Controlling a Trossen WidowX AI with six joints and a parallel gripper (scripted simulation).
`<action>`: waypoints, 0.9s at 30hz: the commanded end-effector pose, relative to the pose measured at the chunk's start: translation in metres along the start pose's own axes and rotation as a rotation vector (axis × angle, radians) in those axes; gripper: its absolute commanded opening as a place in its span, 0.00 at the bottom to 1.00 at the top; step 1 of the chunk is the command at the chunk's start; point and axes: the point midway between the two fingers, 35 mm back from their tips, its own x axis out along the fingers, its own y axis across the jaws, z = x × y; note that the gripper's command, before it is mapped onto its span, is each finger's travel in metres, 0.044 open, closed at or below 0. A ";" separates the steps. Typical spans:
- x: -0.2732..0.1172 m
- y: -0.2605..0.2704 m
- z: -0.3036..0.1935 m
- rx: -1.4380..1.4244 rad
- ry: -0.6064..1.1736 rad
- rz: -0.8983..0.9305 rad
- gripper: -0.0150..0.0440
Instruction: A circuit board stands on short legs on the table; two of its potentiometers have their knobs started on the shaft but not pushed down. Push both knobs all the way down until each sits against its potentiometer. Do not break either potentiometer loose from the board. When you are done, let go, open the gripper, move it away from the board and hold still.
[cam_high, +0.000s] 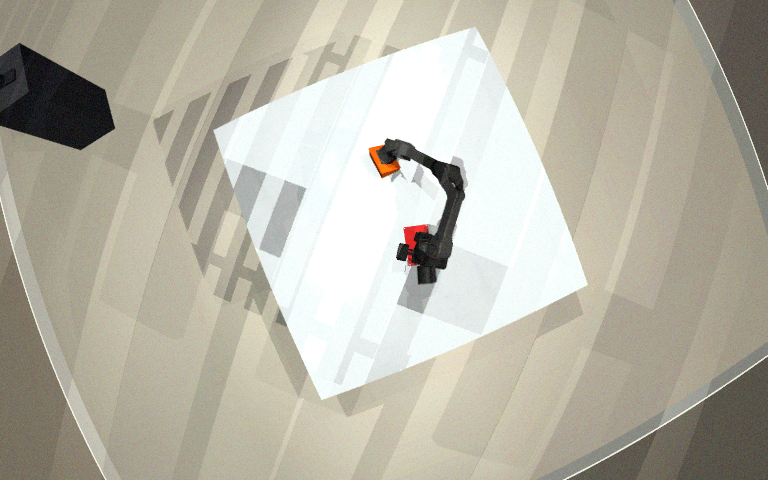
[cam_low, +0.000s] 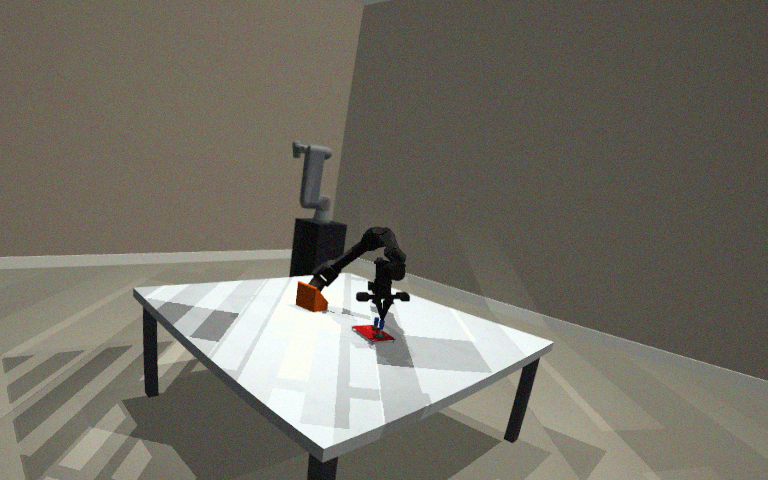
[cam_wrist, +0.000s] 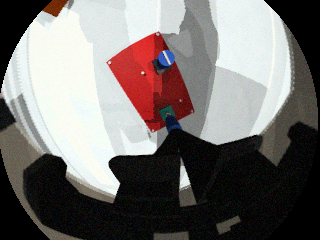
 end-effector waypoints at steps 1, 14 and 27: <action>0.006 -0.001 0.001 -0.005 -0.006 0.003 0.25; 0.012 -0.001 0.002 -0.005 -0.007 0.003 0.25; 0.015 -0.001 0.002 -0.005 -0.007 0.003 0.25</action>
